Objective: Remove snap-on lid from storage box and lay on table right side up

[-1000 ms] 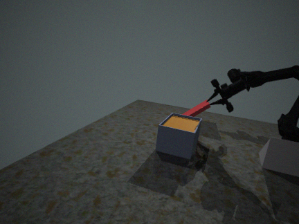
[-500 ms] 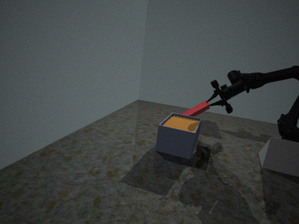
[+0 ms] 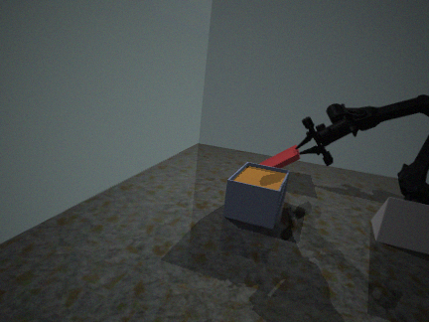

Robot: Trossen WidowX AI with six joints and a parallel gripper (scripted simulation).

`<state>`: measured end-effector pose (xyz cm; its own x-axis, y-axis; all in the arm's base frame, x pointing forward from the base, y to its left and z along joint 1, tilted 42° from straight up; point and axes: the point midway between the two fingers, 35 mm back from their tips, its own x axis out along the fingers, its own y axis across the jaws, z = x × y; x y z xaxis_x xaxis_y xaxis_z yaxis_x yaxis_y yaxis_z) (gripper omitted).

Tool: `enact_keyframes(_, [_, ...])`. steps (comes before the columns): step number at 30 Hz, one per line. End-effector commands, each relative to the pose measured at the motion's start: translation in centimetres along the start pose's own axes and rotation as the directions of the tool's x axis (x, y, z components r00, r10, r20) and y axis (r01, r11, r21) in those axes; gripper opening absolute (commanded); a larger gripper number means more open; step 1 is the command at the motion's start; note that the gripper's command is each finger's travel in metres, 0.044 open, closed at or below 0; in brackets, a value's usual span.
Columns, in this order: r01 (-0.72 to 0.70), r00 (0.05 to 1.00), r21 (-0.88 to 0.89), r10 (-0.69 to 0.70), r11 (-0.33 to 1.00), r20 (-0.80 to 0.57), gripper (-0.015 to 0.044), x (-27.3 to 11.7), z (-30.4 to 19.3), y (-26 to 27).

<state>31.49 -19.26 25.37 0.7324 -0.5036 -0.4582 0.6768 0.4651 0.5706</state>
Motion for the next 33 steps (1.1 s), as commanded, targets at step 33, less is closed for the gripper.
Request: enact_keyframes(33, [0.028, 1.0, 0.006, -0.028, 1.0, -0.002, 0.0, 2.2, -0.2, -3.2])
